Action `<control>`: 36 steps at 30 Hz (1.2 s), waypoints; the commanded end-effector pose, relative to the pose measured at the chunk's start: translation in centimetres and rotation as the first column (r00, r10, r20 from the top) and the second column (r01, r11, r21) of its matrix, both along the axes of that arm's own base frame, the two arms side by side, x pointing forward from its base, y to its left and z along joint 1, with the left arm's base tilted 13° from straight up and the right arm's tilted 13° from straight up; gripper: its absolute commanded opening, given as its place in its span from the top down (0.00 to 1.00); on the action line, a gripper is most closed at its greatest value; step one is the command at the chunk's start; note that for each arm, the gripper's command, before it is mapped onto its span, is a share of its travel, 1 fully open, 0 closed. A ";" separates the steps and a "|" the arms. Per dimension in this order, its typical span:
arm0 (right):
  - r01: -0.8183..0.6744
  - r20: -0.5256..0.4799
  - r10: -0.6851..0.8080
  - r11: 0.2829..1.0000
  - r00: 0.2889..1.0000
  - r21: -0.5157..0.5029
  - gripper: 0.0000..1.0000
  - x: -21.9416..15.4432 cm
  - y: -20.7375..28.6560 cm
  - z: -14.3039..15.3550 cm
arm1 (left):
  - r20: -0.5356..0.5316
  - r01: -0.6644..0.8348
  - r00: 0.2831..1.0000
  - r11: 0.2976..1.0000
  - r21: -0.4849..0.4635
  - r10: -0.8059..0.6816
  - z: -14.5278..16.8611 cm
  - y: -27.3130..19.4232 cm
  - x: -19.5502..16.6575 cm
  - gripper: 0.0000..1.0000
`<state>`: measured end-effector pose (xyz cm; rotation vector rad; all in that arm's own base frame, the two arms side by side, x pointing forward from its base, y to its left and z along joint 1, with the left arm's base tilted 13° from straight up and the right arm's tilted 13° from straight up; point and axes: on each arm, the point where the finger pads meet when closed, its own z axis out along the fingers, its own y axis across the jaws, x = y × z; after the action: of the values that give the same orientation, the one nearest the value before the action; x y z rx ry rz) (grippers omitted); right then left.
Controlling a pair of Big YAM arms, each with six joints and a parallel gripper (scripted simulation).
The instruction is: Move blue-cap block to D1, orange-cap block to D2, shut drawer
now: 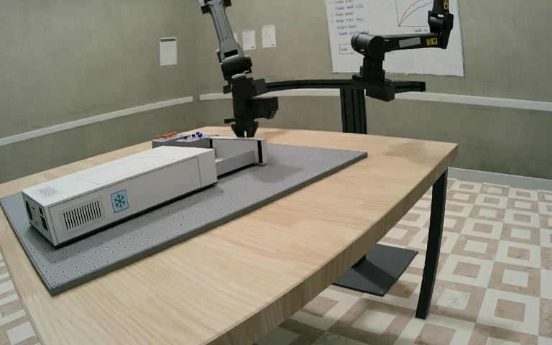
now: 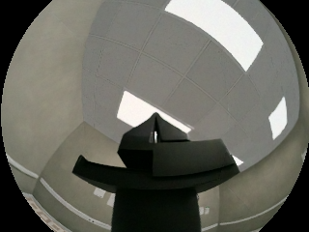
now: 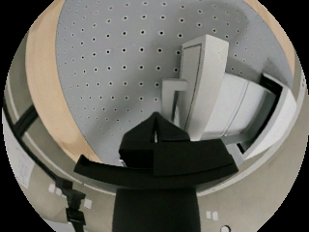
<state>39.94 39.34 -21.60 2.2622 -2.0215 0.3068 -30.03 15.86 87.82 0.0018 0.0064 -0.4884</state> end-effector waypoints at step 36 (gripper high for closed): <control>0.001 0.030 -0.002 1.000 1.000 0.019 1.00 7.2 1.3 0.1 | -0.030 0.002 1.000 1.000 0.018 -0.002 0.8 -1.0 2.1 1.00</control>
<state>43.57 39.77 -21.33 2.2602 -2.0179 0.3068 -30.03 15.86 87.82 0.0018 0.0064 -0.4884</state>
